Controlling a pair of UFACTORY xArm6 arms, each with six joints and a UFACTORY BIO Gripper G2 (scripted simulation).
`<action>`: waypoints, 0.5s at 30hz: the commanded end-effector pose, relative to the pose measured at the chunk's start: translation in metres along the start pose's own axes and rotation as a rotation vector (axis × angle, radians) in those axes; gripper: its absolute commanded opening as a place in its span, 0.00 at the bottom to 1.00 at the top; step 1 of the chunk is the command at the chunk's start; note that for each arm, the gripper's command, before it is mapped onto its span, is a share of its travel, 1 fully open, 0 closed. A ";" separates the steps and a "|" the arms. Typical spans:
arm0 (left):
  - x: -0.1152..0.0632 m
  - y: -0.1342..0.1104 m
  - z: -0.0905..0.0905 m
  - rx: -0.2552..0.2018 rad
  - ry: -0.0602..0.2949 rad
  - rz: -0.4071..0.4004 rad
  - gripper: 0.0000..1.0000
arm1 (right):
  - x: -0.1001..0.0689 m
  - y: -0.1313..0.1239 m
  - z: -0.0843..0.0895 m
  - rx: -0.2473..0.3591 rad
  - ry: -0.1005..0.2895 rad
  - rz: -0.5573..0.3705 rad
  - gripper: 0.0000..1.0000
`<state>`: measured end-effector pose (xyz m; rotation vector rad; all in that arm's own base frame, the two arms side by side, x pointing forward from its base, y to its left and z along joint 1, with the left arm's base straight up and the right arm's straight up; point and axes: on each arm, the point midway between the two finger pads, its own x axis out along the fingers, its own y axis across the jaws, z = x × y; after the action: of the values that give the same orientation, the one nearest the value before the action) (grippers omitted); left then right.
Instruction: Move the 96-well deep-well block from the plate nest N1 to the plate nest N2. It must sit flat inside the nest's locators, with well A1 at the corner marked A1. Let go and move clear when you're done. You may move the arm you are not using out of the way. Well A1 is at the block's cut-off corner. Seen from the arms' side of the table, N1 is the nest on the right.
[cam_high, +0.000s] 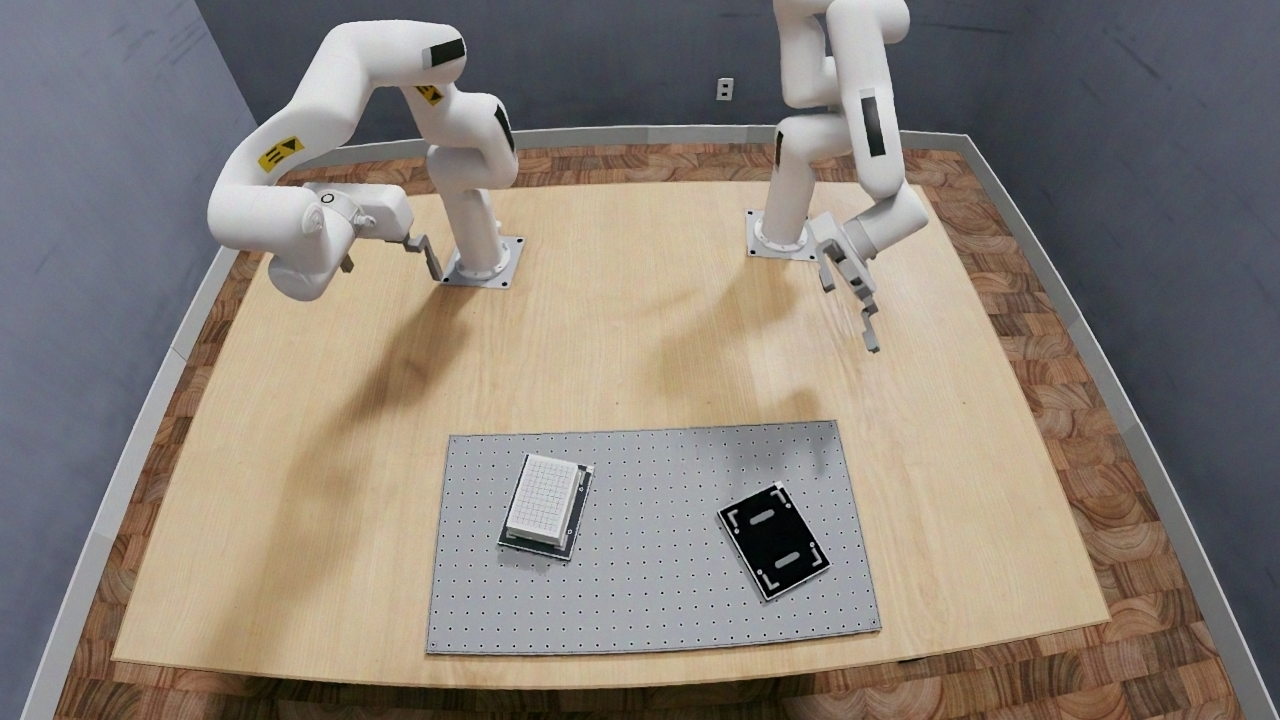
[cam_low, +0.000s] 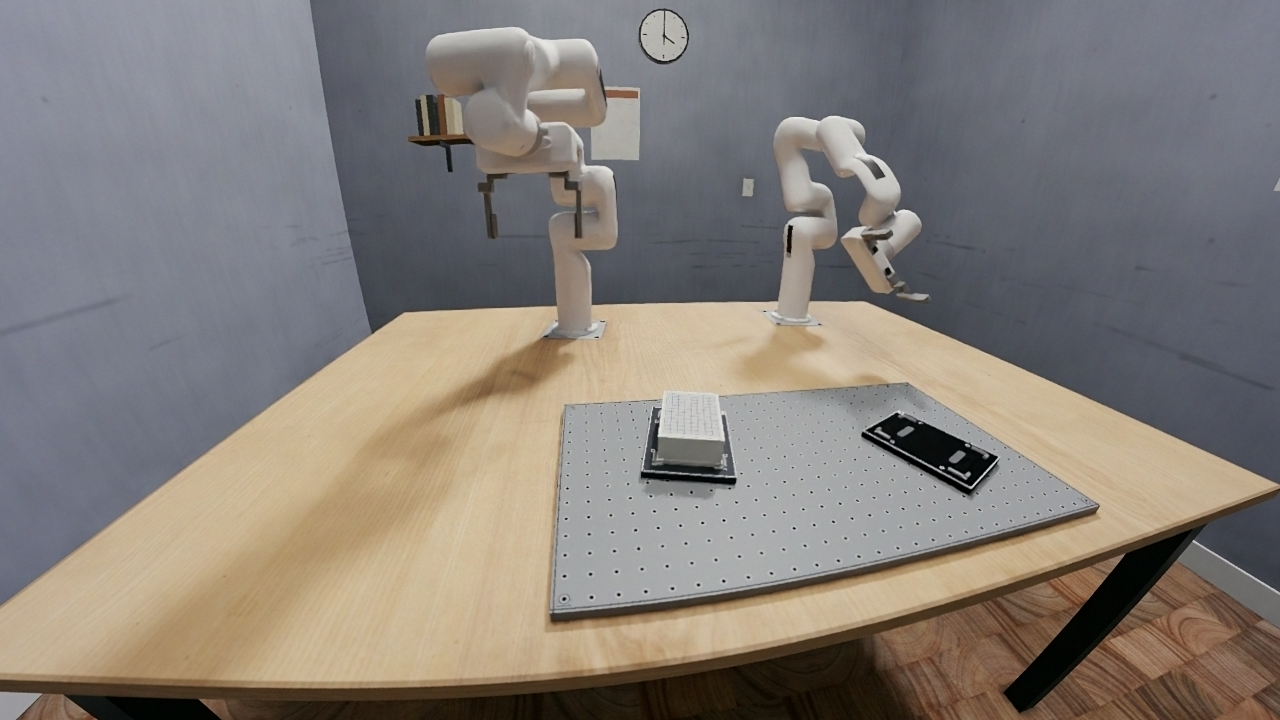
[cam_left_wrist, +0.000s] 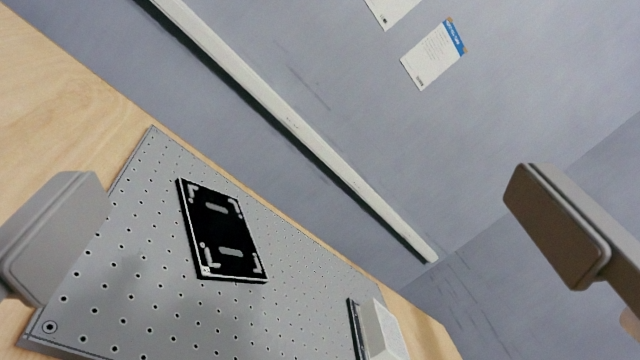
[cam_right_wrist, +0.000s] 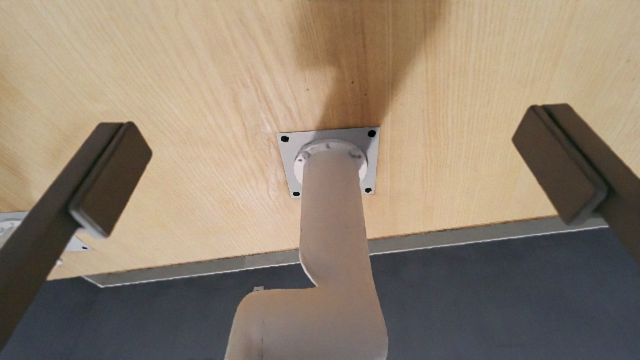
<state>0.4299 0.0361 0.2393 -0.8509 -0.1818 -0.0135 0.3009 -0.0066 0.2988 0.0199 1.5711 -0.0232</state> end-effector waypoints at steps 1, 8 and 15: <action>0.001 -0.001 0.001 0.001 -0.002 -0.002 1.00 | -0.001 0.000 -0.001 0.000 0.000 0.002 1.00; 0.001 -0.001 0.001 0.001 -0.002 -0.002 1.00 | -0.002 0.000 -0.001 0.000 0.000 0.002 1.00; 0.001 -0.001 0.001 0.001 -0.002 -0.002 1.00 | -0.002 -0.003 -0.001 0.009 0.000 0.002 1.00</action>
<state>0.4299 0.0361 0.2393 -0.8509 -0.1818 -0.0135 0.2994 -0.0074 0.2994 0.0236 1.5744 -0.0240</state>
